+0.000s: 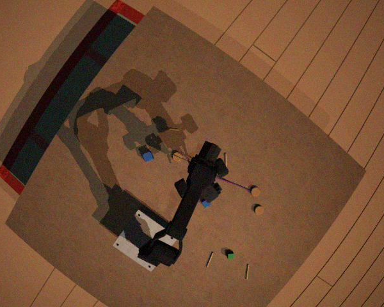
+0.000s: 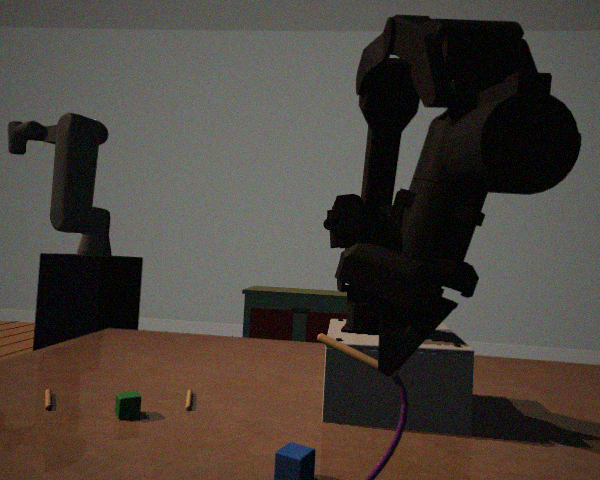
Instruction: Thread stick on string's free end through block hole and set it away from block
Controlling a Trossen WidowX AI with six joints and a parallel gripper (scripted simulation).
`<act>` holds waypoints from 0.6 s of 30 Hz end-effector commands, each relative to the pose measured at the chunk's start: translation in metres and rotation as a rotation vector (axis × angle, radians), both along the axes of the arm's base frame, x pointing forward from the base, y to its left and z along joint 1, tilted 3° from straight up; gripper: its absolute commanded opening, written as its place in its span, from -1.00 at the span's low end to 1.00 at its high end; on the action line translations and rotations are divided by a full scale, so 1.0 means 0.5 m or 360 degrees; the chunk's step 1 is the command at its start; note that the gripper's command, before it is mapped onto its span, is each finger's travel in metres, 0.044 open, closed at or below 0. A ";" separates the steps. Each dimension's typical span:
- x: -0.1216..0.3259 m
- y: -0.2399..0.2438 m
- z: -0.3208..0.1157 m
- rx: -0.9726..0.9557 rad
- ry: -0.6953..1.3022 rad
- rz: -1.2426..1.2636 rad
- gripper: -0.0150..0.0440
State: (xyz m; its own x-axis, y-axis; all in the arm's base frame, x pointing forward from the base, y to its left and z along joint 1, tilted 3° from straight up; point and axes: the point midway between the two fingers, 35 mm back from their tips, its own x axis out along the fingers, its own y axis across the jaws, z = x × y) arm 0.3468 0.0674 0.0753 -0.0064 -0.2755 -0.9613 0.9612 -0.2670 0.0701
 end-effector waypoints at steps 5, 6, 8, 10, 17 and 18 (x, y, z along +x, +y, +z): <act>0.001 -0.006 -0.021 0.0058 0.0001 0.0007 -0.49; 0.001 -0.007 -0.024 0.0065 0.0000 0.0008 -0.49; 0.002 -0.008 -0.029 0.0078 -0.0002 0.0009 -0.49; 0.003 -0.010 -0.034 0.0093 -0.0004 0.0010 -0.49; 0.005 -0.015 -0.051 0.0143 -0.0014 0.0015 -0.49; 0.006 -0.016 -0.053 0.0150 -0.0016 0.0016 -0.49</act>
State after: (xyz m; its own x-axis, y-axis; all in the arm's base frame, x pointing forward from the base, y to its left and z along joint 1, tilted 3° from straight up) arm 0.3505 0.0606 0.0531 0.0066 -0.1983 -0.9801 0.9620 -0.2662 0.0603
